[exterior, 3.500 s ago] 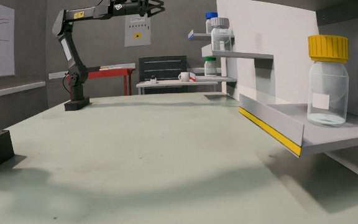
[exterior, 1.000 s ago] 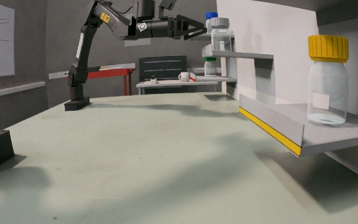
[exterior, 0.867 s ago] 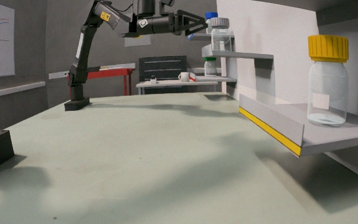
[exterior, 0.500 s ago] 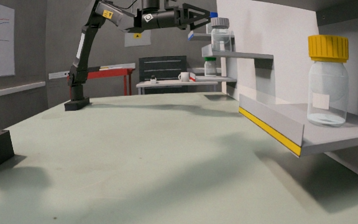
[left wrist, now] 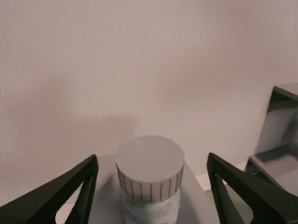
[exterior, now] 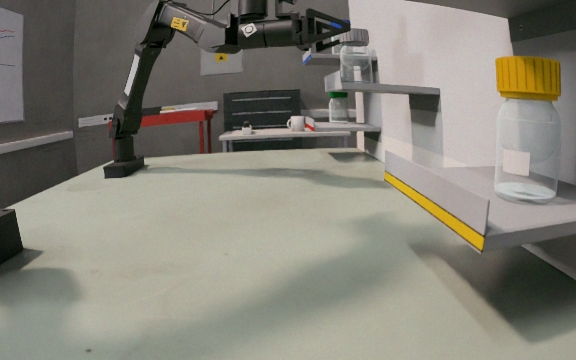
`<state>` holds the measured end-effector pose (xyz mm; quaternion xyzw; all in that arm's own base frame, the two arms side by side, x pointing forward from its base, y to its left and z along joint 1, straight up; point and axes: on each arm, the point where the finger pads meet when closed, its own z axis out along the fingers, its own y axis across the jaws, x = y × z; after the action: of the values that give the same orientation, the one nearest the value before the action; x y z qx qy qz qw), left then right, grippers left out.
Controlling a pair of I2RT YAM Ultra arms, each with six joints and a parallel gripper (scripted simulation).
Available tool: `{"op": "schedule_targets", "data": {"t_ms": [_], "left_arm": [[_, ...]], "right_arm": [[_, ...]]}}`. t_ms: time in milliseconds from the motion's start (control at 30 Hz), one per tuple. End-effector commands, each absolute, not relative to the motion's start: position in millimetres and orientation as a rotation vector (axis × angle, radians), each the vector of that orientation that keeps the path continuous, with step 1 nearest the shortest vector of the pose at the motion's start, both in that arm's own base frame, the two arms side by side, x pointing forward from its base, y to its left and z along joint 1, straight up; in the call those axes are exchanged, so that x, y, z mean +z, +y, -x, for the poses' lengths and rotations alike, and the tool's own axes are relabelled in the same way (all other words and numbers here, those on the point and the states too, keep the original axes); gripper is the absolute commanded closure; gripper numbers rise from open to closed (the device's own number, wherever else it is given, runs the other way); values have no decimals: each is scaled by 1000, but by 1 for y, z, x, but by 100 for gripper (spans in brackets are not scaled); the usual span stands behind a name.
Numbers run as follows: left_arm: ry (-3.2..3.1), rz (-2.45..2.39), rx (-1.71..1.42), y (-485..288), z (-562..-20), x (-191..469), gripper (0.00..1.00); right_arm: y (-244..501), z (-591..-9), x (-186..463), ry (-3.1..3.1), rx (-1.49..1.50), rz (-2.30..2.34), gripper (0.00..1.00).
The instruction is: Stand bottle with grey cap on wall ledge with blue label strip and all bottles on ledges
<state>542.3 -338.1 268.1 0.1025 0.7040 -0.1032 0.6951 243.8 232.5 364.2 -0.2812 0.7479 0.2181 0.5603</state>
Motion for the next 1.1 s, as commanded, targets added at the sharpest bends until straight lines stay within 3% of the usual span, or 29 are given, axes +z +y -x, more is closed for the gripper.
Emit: {"op": "schedule_targets", "data": {"t_ms": [0, 467, 533, 1067], "left_arm": [[1551, -226, -232, -337, -551, 284, 6], [1543, -219, -232, -339, -553, 290, 6], [1543, -219, -232, -339, -553, 290, 28], [1541, -219, -234, -339, -552, 287, 46]], "right_arm": [[230, -240, 383, 1720, 531, 643, 11], [230, -240, 383, 1720, 531, 643, 11], [230, -240, 383, 1720, 531, 643, 11], [230, -240, 383, 1720, 531, 643, 11]]}}
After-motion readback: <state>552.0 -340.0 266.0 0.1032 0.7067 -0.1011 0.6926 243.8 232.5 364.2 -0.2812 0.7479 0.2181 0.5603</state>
